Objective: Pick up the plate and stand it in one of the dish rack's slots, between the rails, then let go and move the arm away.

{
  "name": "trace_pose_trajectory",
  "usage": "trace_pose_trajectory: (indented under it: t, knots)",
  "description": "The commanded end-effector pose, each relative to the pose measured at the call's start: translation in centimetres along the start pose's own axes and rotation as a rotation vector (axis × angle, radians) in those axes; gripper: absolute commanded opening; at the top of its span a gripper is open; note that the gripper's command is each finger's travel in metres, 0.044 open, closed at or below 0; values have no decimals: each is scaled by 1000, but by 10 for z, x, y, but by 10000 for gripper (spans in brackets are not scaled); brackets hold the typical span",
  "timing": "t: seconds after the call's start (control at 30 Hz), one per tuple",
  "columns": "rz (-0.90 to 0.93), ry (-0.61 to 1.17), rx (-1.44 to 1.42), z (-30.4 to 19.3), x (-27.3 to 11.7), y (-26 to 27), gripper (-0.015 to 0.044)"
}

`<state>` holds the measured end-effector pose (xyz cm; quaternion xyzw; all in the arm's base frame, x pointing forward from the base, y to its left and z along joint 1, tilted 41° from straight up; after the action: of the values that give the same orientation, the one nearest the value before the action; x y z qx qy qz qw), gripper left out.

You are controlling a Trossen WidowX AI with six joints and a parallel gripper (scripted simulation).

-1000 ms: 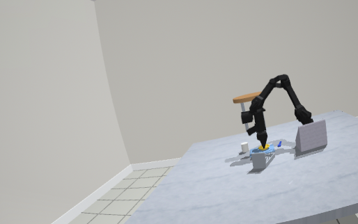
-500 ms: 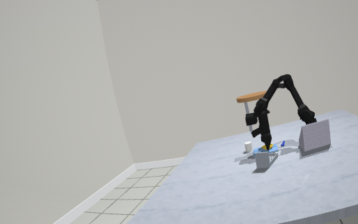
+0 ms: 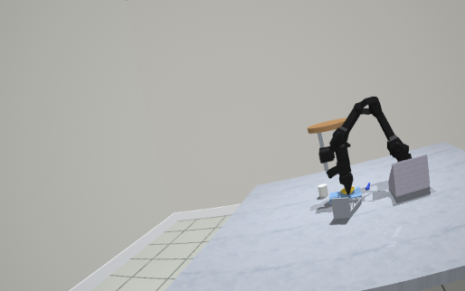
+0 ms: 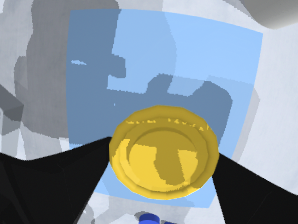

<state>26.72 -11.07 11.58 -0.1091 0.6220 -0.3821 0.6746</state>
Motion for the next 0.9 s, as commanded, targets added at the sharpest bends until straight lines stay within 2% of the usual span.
trace_pose_trajectory:
  t: [0.0, 0.23, 0.87]
  knots:
    - [3, -3, -1, 3, -10, 2, 190]
    - [13, -5, -6, 10, -43, 6, 6]
    - [16, -9, -19, 16, -124, 11, 0]
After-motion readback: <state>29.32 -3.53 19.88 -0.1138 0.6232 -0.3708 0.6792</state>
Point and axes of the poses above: the point midway between the two fingers, 35 mm back from their tips, its own x axis out along the fingers, its own y axis across the jaws, z = x × y, the point moved 7 cm from there along -x, back along the fingers, and after that the axes turned 12 degrees about x, right-handed, at the moved point
